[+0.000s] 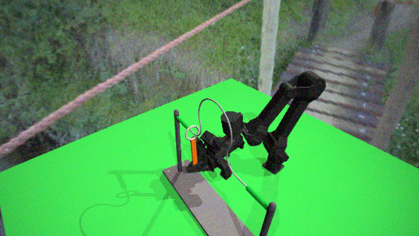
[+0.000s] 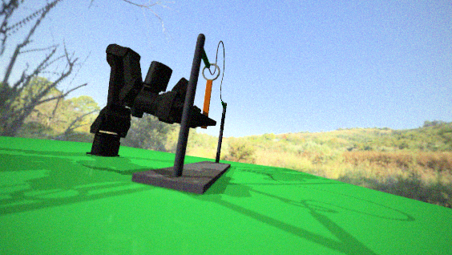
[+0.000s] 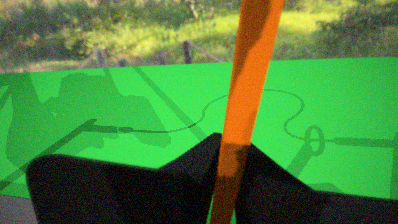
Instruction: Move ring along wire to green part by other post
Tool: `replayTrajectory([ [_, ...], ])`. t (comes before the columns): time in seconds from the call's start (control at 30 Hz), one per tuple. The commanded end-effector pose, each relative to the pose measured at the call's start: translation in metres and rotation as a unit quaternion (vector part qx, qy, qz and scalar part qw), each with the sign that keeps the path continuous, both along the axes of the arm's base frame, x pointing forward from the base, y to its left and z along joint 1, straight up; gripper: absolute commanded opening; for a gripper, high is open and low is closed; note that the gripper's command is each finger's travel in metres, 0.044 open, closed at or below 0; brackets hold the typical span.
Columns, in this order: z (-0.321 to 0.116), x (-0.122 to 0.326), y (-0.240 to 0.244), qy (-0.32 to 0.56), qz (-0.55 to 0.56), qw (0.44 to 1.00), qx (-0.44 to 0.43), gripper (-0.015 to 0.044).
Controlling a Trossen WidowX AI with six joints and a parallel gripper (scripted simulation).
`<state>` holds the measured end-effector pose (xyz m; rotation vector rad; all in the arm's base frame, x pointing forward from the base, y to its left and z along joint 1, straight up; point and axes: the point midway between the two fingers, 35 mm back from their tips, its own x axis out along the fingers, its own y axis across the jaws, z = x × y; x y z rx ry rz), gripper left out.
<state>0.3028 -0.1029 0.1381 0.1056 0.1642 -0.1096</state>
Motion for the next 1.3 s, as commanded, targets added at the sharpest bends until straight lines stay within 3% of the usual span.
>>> replayTrajectory([
  [0.0, 0.001, 0.0, 0.01, -0.004, 0.0, 1.0, 0.022, -0.015],
  [0.6, 0.02, 0.008, 0.067, -0.028, 0.006, 0.98, 0.197, -0.015],
  [1.27, 0.049, -0.01, 0.104, 0.036, 0.047, 0.939, 0.339, -0.015],
])
